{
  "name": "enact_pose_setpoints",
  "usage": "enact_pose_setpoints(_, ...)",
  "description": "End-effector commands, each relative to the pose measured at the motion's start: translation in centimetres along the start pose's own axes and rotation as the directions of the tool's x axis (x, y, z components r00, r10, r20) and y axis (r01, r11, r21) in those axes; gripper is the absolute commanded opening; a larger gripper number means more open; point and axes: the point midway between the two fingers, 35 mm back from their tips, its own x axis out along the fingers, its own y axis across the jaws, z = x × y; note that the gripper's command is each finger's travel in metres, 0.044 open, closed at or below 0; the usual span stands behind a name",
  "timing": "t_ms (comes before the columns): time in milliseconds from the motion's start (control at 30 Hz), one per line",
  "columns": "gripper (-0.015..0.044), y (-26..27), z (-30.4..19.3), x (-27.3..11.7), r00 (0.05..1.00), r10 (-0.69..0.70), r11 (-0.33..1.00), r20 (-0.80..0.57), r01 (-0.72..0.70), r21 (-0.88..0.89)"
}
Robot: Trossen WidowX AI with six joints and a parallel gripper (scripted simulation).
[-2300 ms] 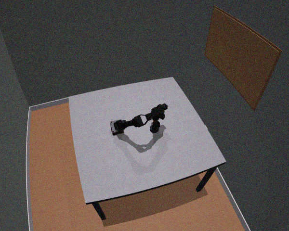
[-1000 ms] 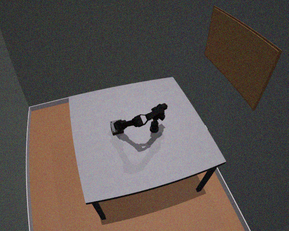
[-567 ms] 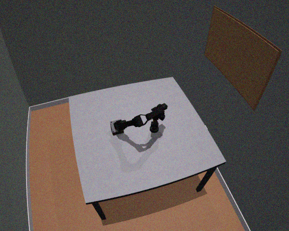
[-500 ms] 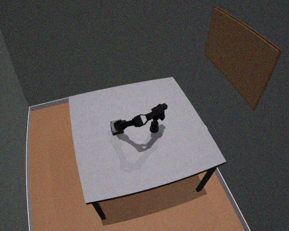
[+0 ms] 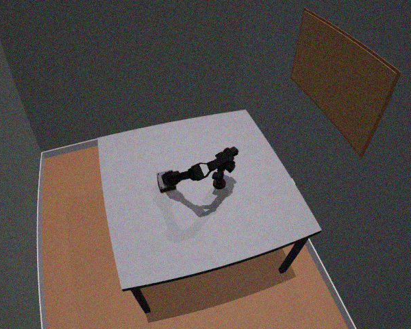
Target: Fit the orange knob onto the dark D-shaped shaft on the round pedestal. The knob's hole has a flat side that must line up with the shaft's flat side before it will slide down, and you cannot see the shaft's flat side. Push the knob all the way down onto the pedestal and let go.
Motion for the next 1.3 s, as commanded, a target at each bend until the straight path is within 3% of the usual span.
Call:
enact_pose_setpoints(0,0.0,-0.03,-0.06,-0.03,1.0,0.002,1.0,0.002,-0.002,0.007)
enact_pose_setpoints(933,0.0,-0.11,0.03,-0.23,1.0,0.002,1.0,0.002,-0.002,0.007)
enact_pose_setpoints(1267,0.0,0.13,0.02,-0.12,1.0,0.002,0.977,0.002,-0.003,0.215)
